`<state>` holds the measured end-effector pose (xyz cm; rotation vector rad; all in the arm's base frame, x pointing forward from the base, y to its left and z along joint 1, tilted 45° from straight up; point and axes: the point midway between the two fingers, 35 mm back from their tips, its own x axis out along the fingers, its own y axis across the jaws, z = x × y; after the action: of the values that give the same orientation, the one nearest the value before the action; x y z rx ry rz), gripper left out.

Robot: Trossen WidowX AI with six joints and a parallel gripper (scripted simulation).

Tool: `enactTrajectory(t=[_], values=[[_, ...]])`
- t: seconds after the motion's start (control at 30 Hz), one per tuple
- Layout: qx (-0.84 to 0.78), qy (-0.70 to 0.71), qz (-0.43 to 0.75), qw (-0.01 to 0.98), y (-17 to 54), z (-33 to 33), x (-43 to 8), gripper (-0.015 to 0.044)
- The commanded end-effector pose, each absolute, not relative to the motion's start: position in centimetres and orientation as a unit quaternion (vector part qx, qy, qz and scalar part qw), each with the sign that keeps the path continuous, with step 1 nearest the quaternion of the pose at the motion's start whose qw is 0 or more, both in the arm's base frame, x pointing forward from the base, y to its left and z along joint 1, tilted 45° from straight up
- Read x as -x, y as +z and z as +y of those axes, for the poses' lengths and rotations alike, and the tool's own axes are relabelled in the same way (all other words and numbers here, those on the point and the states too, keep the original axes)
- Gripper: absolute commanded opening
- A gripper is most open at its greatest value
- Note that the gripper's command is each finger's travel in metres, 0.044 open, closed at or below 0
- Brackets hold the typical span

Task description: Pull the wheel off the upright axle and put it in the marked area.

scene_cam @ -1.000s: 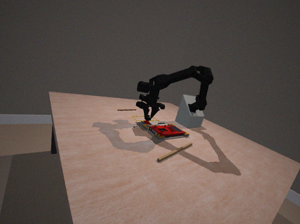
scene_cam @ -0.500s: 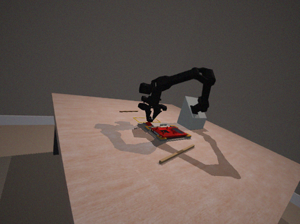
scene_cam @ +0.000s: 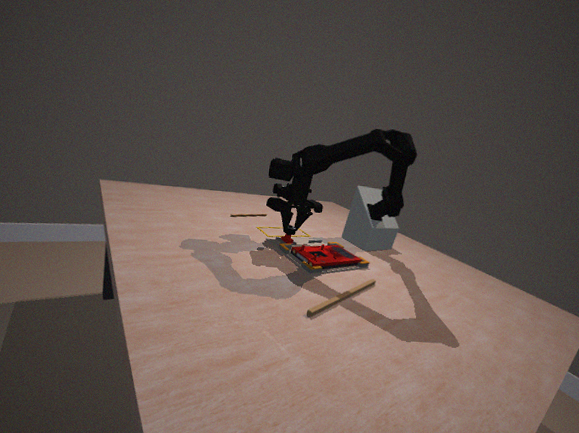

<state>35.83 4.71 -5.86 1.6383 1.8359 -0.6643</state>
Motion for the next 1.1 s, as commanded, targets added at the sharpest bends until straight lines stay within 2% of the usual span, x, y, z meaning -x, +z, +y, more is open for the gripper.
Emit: enactTrajectory(t=[0.0, 1.07], values=[[-0.622, -0.252, 0.682, 0.291, -5.18, 3.67, -35.87, 0.0], [-0.624, -0.252, 0.68, 0.291, -4.43, 2.92, -35.91, 0.0]])
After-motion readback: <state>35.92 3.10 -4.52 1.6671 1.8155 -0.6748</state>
